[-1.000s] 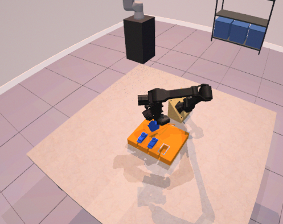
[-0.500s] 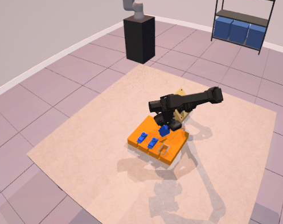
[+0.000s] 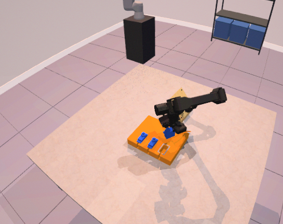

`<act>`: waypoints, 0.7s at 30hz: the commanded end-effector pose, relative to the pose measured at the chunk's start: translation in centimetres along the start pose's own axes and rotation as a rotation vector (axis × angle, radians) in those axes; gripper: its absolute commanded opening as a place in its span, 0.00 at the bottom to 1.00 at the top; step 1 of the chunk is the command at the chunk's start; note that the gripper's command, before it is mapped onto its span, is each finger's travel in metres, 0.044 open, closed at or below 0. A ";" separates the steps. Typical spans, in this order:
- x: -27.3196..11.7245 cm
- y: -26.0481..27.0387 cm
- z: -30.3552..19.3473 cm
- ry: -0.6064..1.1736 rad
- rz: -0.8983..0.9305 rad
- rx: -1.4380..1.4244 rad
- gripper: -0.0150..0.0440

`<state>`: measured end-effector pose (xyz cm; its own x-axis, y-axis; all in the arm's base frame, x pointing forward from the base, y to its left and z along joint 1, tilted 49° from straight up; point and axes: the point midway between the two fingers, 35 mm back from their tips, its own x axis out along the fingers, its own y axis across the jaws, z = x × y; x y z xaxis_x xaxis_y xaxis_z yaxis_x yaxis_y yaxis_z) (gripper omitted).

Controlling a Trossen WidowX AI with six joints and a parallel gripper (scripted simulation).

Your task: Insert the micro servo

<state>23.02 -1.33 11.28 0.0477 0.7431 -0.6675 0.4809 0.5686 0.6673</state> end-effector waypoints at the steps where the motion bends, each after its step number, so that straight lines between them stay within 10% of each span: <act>1: -0.1 0.1 -0.1 -0.003 0.004 0.131 0.25; 21: -0.1 0.1 -0.1 -0.002 0.005 0.821 0.25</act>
<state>23.01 -1.29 11.40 0.0504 0.7423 -0.6681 0.9284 0.2118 0.3054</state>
